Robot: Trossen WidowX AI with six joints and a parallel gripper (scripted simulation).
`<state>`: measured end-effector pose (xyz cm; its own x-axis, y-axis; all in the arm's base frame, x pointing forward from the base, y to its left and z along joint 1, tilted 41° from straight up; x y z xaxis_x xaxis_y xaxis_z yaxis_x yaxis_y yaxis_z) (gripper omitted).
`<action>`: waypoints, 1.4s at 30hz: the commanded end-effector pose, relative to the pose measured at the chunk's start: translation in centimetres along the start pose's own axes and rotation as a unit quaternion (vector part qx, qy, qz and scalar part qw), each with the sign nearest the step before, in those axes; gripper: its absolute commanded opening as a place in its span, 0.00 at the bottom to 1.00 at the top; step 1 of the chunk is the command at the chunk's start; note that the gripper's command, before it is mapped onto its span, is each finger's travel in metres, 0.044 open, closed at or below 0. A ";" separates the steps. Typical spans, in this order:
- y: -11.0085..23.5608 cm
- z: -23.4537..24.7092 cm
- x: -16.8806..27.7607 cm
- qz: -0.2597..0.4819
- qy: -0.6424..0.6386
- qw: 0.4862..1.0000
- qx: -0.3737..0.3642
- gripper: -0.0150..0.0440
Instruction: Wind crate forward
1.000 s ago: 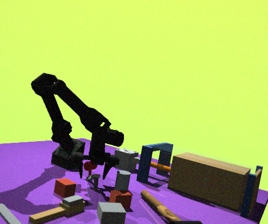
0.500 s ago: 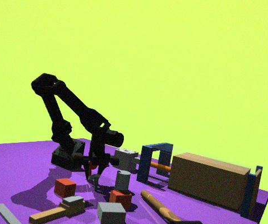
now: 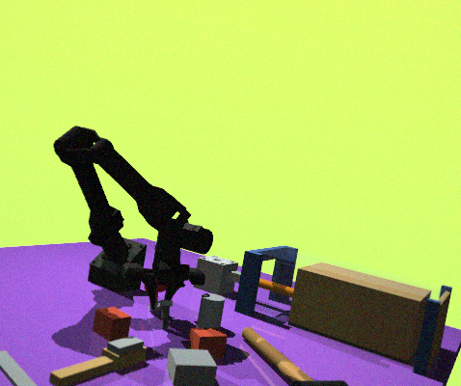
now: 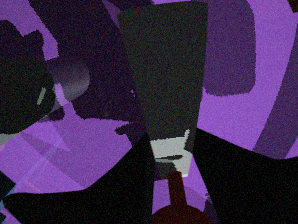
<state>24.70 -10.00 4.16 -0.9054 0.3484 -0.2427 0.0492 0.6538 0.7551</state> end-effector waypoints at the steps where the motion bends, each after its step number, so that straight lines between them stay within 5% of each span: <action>1: 0.3 0.0 -0.1 -0.001 -0.002 1.000 0.000 0.25; 10: 11.8 0.2 0.1 -0.031 0.001 0.999 0.006 0.25; 23: 12.1 0.6 0.1 -0.031 0.022 0.999 0.004 0.25; 42: 13.9 9.3 1.8 -0.016 0.428 0.903 -0.029 0.25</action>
<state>27.27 4.14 9.24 -0.9620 -0.2020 0.1834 0.0177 0.6245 0.7808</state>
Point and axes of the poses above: the point midway between the two fingers, 35 mm back from their tips, its own y axis back along the fingers, its own z axis across the jaws, x = y × z, the point moved 2 cm from there along y, back along the fingers, and after that the axes turned 14 degrees about y, right-handed, at the moved point
